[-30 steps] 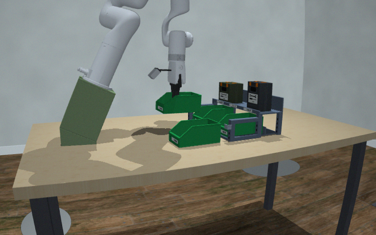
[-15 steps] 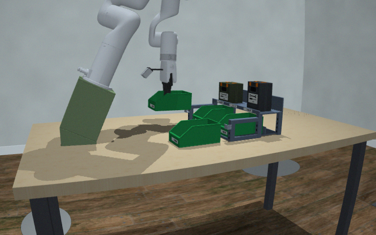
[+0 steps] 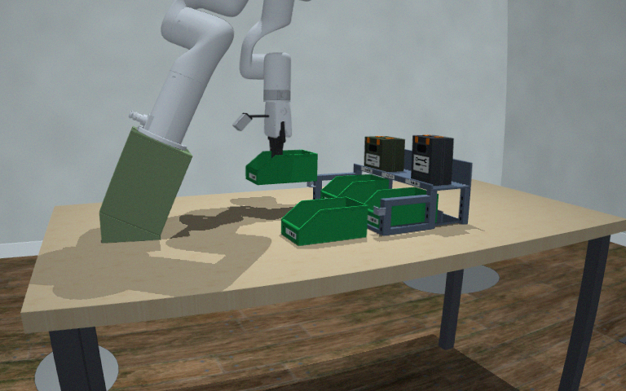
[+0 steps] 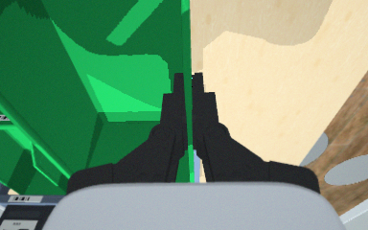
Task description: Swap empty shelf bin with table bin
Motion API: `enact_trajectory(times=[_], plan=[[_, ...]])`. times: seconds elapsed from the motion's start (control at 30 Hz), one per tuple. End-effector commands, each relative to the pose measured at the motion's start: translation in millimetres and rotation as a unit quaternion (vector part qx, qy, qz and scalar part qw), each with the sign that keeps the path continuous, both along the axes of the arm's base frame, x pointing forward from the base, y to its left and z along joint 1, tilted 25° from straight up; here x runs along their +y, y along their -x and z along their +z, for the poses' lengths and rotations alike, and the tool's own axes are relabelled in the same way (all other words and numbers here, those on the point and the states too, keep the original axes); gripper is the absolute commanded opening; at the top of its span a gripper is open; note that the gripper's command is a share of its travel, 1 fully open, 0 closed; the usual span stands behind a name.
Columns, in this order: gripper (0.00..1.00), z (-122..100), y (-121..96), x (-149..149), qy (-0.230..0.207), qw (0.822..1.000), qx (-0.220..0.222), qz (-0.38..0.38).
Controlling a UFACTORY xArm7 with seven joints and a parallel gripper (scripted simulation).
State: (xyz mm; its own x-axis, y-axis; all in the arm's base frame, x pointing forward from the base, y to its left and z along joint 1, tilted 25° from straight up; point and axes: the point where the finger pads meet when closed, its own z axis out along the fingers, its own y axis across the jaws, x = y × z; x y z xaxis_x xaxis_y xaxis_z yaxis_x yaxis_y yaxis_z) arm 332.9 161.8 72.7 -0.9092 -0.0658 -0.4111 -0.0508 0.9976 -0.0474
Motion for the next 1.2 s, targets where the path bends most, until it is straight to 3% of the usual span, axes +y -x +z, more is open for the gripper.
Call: enact_trajectory(times=[0.0, 0.3, 0.63, 1.17], plan=[[0.00, 1, 0, 1, -0.001, 1.000, -0.001, 0.001], [0.00, -5, -3, 1, -0.001, 1.000, -0.001, 0.001], [0.00, -31, -14, 1, -0.001, 1.000, -0.001, 0.001], [0.00, -55, -26, 0, 0.000, 1.000, -0.001, 0.000]])
